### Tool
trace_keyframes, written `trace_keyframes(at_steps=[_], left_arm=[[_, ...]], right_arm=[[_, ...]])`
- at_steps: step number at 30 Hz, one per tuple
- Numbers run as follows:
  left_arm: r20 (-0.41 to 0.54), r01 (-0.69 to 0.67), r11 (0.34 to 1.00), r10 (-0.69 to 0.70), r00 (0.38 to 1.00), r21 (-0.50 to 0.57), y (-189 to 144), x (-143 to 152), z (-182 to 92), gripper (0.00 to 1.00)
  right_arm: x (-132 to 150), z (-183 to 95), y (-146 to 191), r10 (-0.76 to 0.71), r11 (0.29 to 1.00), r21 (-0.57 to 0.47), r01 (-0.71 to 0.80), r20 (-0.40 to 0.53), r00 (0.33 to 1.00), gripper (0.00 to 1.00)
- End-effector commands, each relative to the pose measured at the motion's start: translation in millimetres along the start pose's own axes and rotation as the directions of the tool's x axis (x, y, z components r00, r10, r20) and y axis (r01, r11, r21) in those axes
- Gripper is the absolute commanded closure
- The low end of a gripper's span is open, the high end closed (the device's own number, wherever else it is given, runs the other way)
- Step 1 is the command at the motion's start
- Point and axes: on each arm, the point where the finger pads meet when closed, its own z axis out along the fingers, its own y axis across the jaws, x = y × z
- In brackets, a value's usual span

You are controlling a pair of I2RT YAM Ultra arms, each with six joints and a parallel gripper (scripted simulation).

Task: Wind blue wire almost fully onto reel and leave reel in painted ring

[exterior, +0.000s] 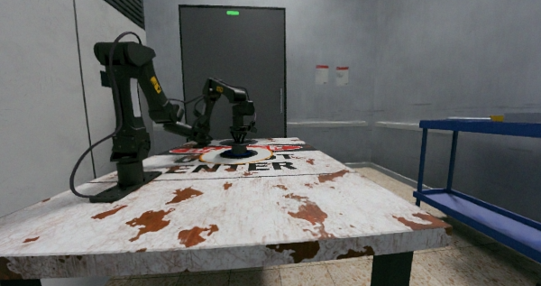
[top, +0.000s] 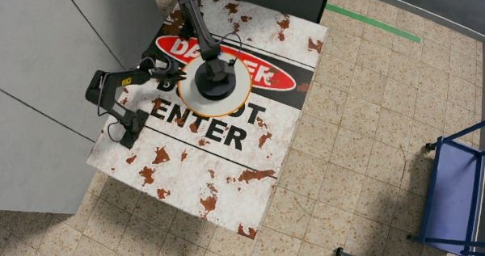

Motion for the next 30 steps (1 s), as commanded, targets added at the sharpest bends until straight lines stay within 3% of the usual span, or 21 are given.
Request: trace_keyframes(at_steps=[1,9,18,24,30], left_arm=[[0.0,-0.02,1.0,0.02,1.0,0.01,1.9,2.7,-7.2,0.48],[0.0,-0.02,1.0,0.02,1.0,0.01,1.9,2.7,-7.2,0.48],[0.0,-0.02,1.0,0.02,1.0,0.01,1.9,2.7,-7.2,0.48],[0.0,-0.02,1.0,0.02,1.0,0.01,1.9,2.7,-7.2,0.48],[0.0,-0.02,1.0,0.02,1.0,0.01,1.9,2.7,-7.2,0.48]], right_arm=[[-10.7,-5.8,1.6,0.125,0.992,0.035,-0.122,-0.087,0.988,0.75],[-13.5,-8.0,-2.7,0.299,0.954,0.09,-0.286,-0.192,0.935,0.75],[-20.1,-14.0,-3.5,0.507,0.862,0.185,-0.472,-0.306,0.805,0.75],[-23.6,-17.0,-4.9,0.569,0.822,0.22,-0.525,-0.337,0.75,0.75],[-25.8,-17.2,-3.7,0.58,0.815,0.227,-0.533,-0.342,0.74,0.75]])
